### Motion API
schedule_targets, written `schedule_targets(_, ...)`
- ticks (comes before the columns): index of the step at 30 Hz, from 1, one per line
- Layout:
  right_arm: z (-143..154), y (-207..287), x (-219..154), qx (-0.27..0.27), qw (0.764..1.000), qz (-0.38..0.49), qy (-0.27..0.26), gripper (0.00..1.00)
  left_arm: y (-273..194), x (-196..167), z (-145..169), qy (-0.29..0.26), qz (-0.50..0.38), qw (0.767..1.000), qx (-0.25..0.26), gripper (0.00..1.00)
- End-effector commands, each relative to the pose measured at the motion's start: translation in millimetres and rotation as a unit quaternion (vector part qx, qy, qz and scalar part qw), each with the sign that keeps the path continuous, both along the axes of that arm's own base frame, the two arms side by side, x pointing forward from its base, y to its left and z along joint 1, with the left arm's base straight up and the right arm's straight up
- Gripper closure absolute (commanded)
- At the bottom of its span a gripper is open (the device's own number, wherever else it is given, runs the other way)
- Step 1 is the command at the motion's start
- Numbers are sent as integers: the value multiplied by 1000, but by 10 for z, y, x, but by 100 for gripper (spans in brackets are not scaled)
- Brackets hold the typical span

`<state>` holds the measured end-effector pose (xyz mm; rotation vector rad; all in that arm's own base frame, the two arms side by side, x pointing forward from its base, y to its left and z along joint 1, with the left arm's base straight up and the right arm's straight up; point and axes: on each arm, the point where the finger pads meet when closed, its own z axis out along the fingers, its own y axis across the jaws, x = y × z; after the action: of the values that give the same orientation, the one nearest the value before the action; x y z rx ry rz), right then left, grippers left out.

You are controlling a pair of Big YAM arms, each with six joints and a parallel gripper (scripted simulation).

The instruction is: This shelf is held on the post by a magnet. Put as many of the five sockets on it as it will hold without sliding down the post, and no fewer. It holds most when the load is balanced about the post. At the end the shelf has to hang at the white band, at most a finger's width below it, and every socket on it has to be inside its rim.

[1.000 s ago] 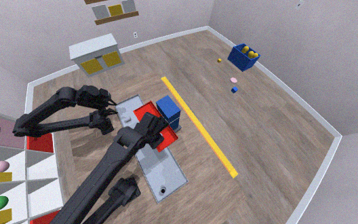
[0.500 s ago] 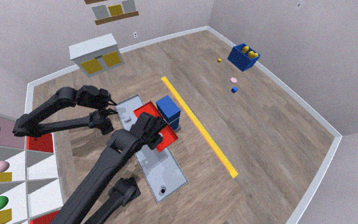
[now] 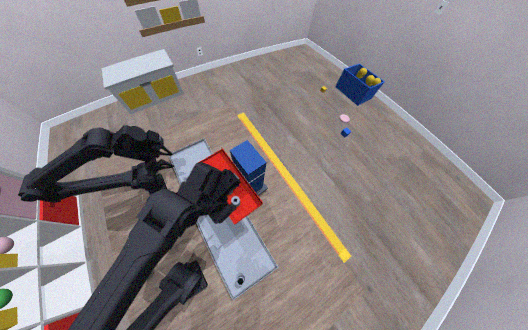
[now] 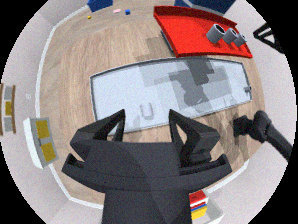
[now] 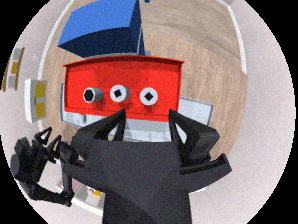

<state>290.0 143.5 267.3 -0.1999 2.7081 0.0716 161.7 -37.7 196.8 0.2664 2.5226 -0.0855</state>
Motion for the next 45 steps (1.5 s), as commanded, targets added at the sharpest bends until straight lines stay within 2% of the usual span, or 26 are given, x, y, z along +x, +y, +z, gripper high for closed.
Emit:
schedule_targets(1, 678, 53, -57, 22, 999, 0, -40, 35, -14, 78, 186, -26, 3, 1000, -7, 35)
schedule_targets(6, 789, 92, -171, -7, 994, 91, -67, 35, -14, 78, 186, -26, 3, 1000, -7, 35)
schedule_targets(10, 842, 190, -281, -30, 975, 194, -104, 35, -14, 78, 186, -26, 3, 1000, -7, 35)
schedule_targets(16, 965, 291, -415, -47, 944, 292, -148, 35, -14, 78, 186, -26, 3, 1000, -7, 35)
schedule_targets(19, 982, 286, -419, -54, 937, 307, -155, 35, -14, 78, 186, -26, 3, 1000, -7, 35)
schedule_targets(26, 1028, 420, -603, -79, 875, 434, -198, 35, -14, 78, 186, -26, 3, 1000, -7, 35)
schedule_targets(29, 1292, 465, -642, -85, 845, 472, -235, 35, -14, 78, 186, -26, 3, 1000, -7, 35)
schedule_targets(33, 1396, 529, -723, -96, 803, 527, -261, 35, -14, 78, 186, -26, 3, 1000, -7, 35)
schedule_targets(35, 1396, 529, -723, -96, 803, 527, -261, 35, -14, 78, 186, -26, 3, 1000, -7, 35)
schedule_targets(43, 1507, 699, -894, -119, 694, 647, -294, 35, -14, 78, 186, -26, 3, 1000, -7, 35)
schedule_targets(45, 1509, 733, -922, -117, 679, 662, -294, 35, -14, 78, 186, -26, 3, 1000, -7, 35)
